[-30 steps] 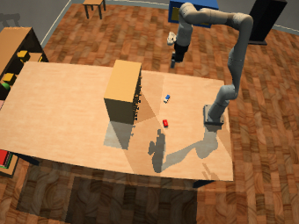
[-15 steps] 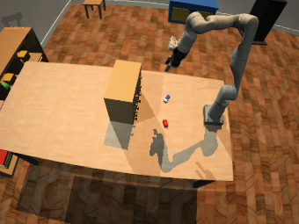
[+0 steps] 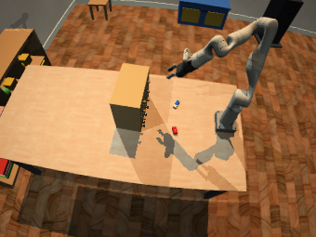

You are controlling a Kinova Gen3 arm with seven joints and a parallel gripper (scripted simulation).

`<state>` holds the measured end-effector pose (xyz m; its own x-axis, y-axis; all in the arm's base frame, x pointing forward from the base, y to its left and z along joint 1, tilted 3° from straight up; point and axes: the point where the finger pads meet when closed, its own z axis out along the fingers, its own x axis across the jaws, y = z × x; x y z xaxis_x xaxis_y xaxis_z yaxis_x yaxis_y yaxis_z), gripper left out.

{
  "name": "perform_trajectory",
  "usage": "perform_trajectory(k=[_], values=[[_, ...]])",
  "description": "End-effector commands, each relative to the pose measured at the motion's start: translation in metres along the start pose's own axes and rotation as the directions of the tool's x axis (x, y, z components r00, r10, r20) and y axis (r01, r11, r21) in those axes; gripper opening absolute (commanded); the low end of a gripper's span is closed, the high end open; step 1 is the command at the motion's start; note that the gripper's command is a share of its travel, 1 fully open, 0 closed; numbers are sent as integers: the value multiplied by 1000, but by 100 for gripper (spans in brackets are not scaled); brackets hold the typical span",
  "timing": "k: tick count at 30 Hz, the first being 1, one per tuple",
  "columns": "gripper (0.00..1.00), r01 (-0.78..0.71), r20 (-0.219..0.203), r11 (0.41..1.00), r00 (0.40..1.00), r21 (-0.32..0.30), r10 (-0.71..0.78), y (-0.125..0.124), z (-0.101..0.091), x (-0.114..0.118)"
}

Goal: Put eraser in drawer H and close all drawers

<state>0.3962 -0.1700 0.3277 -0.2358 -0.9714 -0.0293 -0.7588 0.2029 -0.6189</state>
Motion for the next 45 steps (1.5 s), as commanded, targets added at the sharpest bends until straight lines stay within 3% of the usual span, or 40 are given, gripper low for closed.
perform_trajectory(k=[1, 11, 20, 21, 45], values=[[100, -9, 5, 998, 1000, 59, 9, 10, 12, 5], [100, -10, 4, 990, 1000, 143, 9, 10, 25, 5], [100, -10, 5, 988, 1000, 156, 9, 10, 27, 5], [67, -10, 5, 988, 1000, 156, 9, 10, 27, 5], [67, -10, 5, 988, 1000, 156, 9, 10, 29, 5]])
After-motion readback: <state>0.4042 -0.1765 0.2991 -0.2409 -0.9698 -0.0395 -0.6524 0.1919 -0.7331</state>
